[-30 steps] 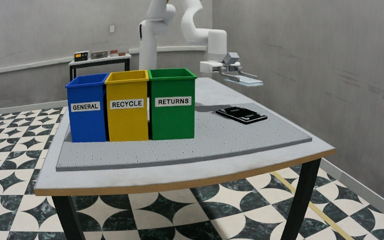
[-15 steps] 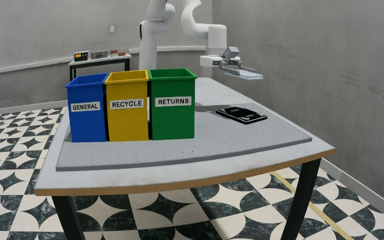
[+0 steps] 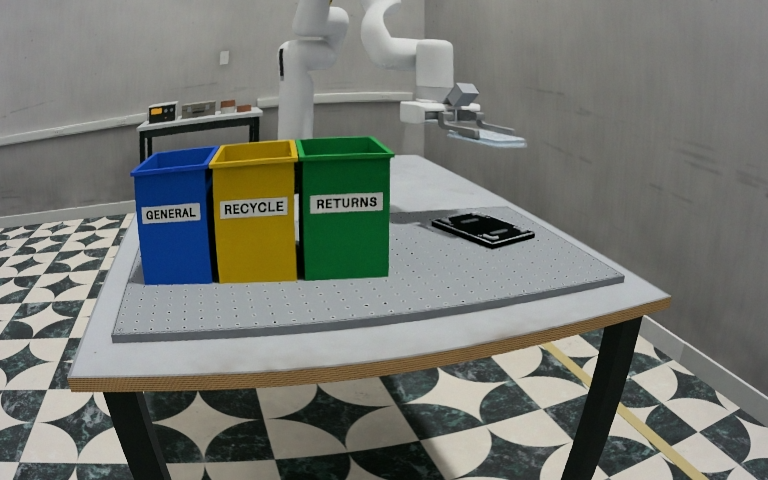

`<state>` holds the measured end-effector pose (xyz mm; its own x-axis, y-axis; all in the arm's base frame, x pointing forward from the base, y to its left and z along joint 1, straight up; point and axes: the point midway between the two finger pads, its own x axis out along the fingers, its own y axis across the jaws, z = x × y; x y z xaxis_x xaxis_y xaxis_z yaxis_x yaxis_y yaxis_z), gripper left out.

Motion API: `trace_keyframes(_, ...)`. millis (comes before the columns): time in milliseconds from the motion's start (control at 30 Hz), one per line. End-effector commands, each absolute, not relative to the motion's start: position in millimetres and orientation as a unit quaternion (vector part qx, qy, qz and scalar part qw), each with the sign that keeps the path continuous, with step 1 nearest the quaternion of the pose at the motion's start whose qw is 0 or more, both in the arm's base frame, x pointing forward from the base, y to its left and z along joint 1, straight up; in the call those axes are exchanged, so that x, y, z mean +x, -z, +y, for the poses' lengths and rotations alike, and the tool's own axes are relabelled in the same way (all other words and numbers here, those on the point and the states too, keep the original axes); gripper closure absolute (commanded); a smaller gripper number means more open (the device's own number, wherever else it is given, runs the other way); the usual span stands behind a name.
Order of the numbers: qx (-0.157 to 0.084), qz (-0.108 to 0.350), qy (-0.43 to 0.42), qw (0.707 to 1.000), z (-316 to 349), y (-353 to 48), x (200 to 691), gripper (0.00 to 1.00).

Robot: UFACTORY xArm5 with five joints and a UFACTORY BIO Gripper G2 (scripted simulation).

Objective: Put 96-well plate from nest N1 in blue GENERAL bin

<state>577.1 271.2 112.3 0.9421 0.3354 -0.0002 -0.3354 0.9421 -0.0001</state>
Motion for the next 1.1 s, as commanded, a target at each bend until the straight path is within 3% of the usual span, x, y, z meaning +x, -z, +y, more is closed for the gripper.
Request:
trace_keyframes(0, 0.0, -0.002, -0.17, 0.985, 272, -119, 578, 1.0)
trace_keyframes(1067, 0.0, -0.002, -0.17, 0.985, 272, -150, 578, 1.0)
